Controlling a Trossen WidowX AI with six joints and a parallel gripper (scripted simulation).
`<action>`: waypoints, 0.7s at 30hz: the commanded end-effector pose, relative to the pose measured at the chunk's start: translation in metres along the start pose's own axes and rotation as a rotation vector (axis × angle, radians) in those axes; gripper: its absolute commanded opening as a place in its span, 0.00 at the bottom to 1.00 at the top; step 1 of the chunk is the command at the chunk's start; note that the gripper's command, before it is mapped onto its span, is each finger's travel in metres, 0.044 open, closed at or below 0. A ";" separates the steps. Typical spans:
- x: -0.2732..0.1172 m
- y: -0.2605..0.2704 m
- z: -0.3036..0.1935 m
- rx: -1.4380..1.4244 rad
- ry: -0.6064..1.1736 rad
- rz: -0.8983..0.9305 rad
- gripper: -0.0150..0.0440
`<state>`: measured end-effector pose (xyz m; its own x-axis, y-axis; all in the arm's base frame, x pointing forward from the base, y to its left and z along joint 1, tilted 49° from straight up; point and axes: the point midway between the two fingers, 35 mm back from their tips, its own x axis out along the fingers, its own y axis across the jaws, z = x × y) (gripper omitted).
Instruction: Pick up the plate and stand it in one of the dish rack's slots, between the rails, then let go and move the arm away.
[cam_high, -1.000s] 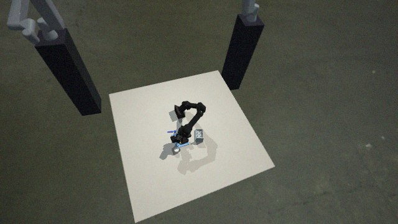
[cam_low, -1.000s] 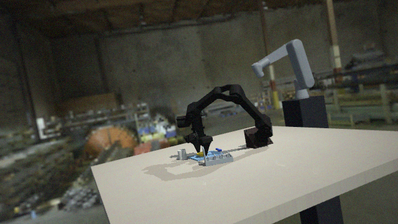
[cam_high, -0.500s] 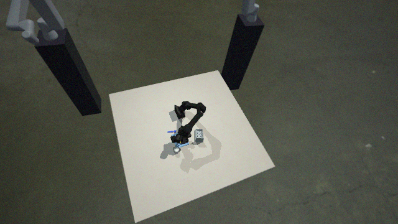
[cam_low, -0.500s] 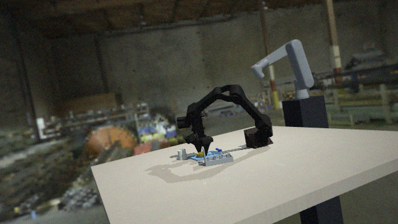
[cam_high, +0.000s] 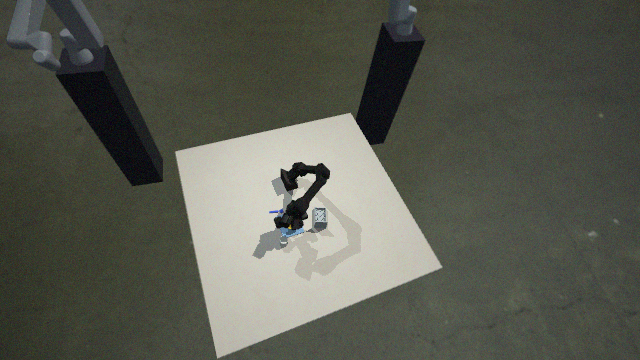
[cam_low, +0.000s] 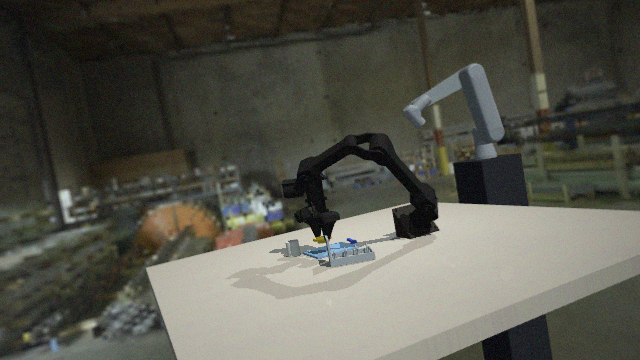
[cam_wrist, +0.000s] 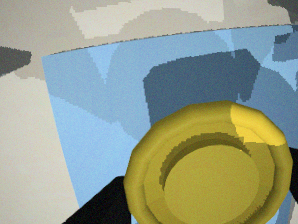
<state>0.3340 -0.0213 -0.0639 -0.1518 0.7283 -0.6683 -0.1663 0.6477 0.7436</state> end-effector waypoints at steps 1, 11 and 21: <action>-0.017 -0.002 0.001 -0.001 0.000 -0.007 0.25; -0.057 -0.004 0.003 0.003 0.005 -0.008 0.25; -0.083 -0.004 0.005 -0.001 0.011 0.004 0.25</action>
<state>0.3510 -0.0794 -0.0139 -0.1558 0.7278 -0.6679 -0.1648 0.6475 0.7440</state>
